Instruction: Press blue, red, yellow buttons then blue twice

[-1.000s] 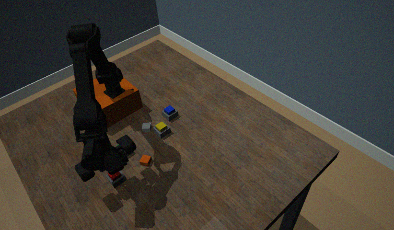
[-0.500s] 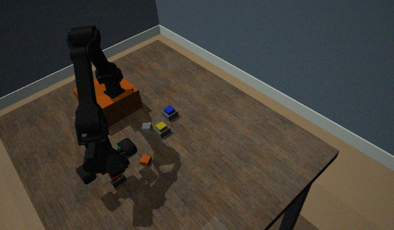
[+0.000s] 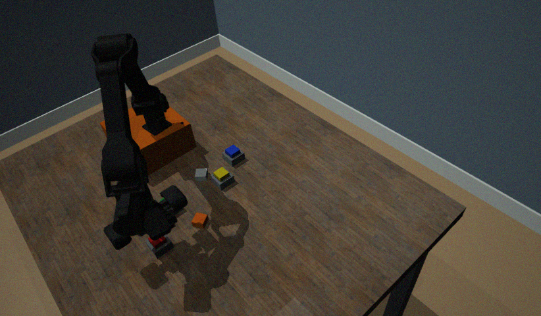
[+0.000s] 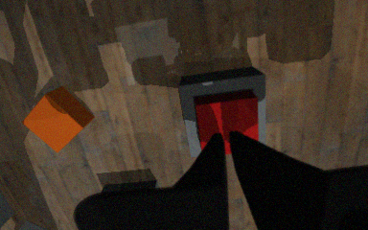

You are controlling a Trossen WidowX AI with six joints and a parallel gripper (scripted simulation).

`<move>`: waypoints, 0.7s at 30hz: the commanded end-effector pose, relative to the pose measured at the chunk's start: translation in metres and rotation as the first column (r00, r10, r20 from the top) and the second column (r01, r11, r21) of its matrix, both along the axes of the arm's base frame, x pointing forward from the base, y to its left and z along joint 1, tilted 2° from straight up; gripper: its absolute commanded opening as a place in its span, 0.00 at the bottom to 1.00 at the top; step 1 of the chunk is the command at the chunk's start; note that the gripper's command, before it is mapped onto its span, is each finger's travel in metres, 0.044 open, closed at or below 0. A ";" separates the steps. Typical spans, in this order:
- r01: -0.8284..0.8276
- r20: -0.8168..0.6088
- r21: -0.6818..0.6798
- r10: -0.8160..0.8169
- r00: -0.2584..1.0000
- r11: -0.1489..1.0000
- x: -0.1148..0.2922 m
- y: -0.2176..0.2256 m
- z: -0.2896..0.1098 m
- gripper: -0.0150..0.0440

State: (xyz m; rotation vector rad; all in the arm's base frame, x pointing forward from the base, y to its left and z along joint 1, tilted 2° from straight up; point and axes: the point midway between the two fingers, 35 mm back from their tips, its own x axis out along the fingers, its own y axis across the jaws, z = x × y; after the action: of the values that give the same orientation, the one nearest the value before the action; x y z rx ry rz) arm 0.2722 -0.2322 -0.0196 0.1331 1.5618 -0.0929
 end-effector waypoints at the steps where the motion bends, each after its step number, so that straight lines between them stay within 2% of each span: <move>1: -0.004 0.017 -0.011 0.004 1.000 1.000 0.003 -0.002 0.021 0.29; 4: -0.004 0.017 -0.011 0.004 1.000 1.000 0.003 -0.003 0.025 0.29; 8: -0.004 0.017 -0.011 0.004 1.000 1.000 0.002 -0.004 0.080 0.29; 13: -0.004 0.017 -0.011 0.004 1.000 1.000 0.002 -0.001 0.083 0.29; 15: -0.004 0.018 -0.010 0.004 1.000 1.000 0.009 0.023 0.086 0.29; 21: -0.004 0.019 -0.002 0.004 1.000 1.000 0.016 0.128 0.092 0.29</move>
State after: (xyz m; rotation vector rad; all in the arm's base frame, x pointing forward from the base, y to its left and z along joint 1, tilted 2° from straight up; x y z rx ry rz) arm 0.2888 -0.1484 0.0686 0.1307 1.5498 -0.0978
